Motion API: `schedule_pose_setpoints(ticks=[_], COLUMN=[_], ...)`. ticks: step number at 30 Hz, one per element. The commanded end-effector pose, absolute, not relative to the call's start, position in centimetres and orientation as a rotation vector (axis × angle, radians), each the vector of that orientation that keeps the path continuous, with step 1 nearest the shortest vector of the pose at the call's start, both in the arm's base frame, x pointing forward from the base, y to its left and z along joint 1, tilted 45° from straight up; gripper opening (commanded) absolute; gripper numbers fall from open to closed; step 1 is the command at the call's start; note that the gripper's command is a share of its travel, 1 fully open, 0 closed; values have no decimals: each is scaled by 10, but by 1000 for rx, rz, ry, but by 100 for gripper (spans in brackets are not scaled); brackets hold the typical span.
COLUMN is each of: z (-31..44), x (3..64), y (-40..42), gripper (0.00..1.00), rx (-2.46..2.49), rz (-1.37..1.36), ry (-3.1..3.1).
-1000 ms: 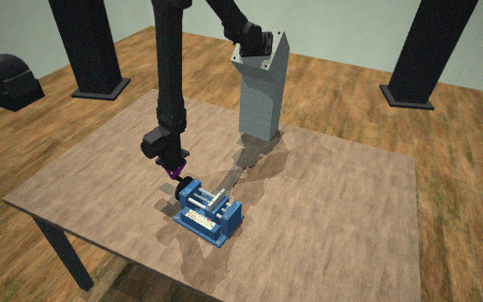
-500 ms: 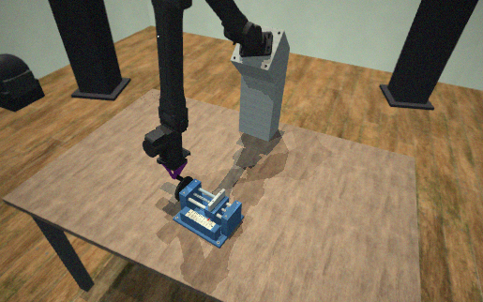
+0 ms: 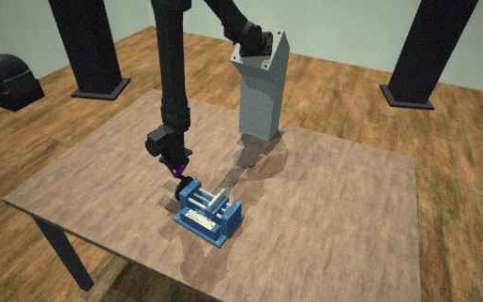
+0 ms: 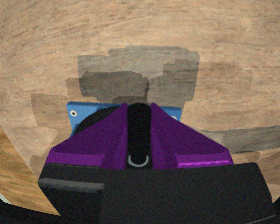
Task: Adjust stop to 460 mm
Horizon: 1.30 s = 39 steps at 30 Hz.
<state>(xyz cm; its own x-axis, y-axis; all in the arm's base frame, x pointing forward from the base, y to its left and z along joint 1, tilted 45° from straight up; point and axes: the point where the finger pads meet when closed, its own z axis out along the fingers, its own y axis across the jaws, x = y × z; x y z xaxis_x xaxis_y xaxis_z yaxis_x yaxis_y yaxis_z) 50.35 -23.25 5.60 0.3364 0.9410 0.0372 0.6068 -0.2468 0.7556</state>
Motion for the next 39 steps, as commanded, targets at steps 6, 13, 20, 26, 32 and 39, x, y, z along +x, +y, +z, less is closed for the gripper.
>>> schedule_pose_setpoints(ticks=[6, 13, 20, 26, 32, 39], z=[4, -1, -3, -21, -16, 28], x=[484, 483, 513, 507, 512, 527], y=[-219, -218, -227, -224, -226, -235], gripper=[6, 6, 6, 6, 6, 6], rx=[2034, 2049, 2016, 2050, 2045, 2003], rz=[618, 609, 633, 610, 613, 636], ry=[1408, 1415, 1391, 1417, 1414, 1388])
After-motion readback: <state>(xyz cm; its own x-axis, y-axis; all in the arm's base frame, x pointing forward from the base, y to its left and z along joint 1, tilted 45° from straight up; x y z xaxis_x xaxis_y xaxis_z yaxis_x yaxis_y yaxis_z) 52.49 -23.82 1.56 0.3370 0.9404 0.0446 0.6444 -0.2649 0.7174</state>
